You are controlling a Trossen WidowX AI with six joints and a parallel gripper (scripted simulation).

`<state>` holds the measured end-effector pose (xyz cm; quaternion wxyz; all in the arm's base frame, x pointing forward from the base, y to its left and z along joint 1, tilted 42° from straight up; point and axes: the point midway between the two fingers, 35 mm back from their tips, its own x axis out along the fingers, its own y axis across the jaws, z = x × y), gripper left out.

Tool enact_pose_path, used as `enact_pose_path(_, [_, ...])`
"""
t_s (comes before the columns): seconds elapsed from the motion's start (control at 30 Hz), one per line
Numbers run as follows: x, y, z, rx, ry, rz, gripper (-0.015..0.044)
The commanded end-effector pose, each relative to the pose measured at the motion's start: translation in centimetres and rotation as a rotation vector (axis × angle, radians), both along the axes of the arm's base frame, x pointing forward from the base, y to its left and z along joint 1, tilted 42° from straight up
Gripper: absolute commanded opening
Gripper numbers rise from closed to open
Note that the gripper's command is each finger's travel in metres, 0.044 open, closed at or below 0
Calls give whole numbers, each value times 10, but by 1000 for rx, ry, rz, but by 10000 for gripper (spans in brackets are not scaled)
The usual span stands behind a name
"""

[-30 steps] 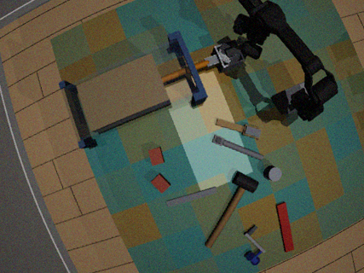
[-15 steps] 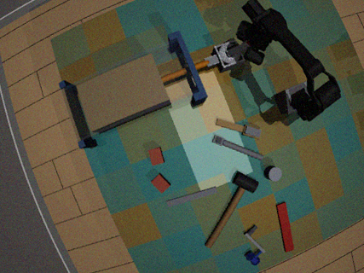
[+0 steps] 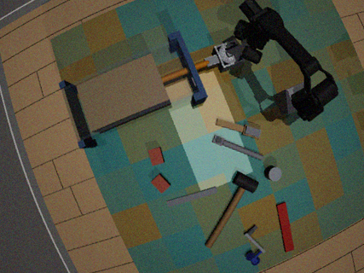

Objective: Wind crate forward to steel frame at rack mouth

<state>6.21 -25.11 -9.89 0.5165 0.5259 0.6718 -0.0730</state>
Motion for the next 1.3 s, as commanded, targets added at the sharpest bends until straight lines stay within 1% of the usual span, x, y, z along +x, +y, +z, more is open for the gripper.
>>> enact_pose_path(0.0, [3, -4, -4, 7, 1, -7, 0])
enact_pose_path(0.33, [9, -13, -11, 6, 0, -7, 0])
enact_pose_path(0.43, [8, -21, -2, 5, -1, -6, 0])
enact_pose_path(0.6, [3, -43, 28, 5, -3, -2, 0])
enact_pose_path(0.73, [3, -44, 29, 5, -3, -2, 0])
enact_pose_path(0.83, [-1, -43, 23, -50, -33, -43, 79])
enact_pose_path(1.1, [-23, -32, 13, -312, -170, -188, 289])
enact_pose_path(1.27, [-25, -30, 13, -335, -180, -199, 420])
